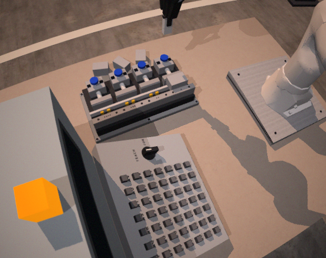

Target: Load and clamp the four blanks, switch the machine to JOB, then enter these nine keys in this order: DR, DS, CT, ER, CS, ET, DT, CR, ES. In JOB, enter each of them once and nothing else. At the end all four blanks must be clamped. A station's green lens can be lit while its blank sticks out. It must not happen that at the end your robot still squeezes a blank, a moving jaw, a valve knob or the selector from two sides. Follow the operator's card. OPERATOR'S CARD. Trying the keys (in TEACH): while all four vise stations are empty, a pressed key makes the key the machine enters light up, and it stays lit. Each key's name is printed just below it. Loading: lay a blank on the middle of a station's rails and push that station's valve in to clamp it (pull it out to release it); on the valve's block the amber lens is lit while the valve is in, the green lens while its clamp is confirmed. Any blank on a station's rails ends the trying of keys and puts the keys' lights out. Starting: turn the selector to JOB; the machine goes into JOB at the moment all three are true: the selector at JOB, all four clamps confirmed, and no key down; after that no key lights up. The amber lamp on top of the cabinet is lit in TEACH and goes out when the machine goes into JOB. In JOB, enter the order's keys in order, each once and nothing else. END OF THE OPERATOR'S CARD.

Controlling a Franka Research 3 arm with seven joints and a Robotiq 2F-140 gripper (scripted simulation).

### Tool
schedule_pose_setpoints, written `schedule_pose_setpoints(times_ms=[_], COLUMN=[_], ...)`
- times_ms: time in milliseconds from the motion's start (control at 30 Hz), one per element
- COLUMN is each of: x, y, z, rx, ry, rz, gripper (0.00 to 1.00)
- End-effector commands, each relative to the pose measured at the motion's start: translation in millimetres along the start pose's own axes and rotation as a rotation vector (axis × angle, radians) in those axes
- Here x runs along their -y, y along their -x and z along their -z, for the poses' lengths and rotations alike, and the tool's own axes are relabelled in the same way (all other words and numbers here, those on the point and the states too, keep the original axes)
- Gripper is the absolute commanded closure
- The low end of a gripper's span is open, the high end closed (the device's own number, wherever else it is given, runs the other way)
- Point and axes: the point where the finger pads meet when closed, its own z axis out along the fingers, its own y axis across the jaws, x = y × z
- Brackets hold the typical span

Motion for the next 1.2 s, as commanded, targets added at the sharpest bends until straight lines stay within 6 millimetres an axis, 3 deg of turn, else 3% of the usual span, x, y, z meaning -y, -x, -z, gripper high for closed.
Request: schedule_pose_setpoints(times_ms=[0, 500, 900, 1167], x=[1, 1, 1, 1], y=[1, 1, 1, 1], z=[0, -8, -33, -60], rx=[0.000, 0.000, 0.000, 0.000], ry=[-0.002, -0.002, -0.002, -0.002], rz=[0.010, 0.009, 0.009, 0.009], gripper=[1.00, 1.00, 1.00, 1.00])
